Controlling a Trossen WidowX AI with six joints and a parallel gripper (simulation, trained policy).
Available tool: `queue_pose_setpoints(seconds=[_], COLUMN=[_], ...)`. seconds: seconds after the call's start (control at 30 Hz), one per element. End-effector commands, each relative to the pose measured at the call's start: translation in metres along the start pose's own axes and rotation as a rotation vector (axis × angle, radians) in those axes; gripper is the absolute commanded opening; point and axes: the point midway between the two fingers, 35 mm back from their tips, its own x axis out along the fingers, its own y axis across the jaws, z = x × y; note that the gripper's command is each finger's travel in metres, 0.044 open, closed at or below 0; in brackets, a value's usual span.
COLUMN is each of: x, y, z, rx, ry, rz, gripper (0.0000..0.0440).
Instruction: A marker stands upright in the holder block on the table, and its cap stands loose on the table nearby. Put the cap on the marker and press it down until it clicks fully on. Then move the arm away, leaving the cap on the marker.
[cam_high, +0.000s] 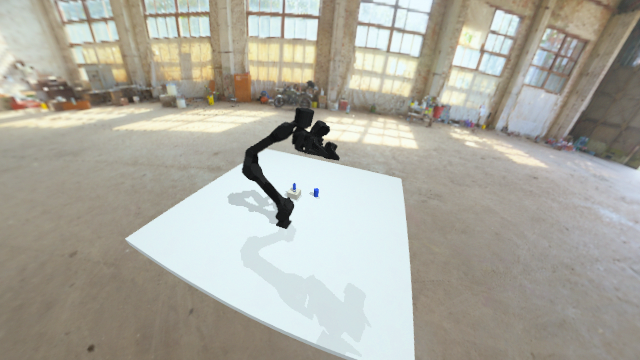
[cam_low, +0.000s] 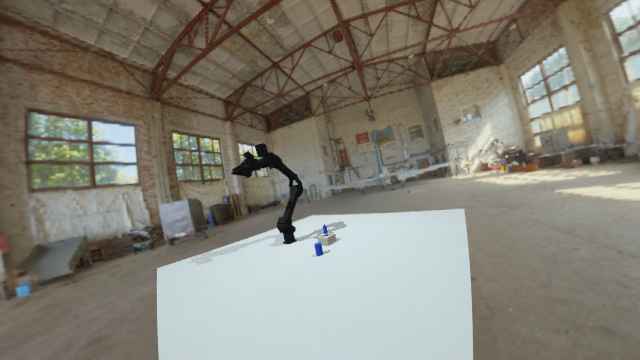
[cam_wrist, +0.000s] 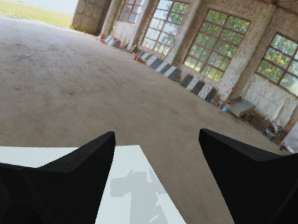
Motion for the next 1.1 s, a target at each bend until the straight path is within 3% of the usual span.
queue_pose_setpoints(seconds=[0.0,1.07], x=[0.004,0.019], y=[0.011,0.111], z=[-0.001,-0.012], rx=[-0.003,-0.034], ry=[0.012,0.127], rz=[0.037,0.302], gripper=[0.0313,0.0315])
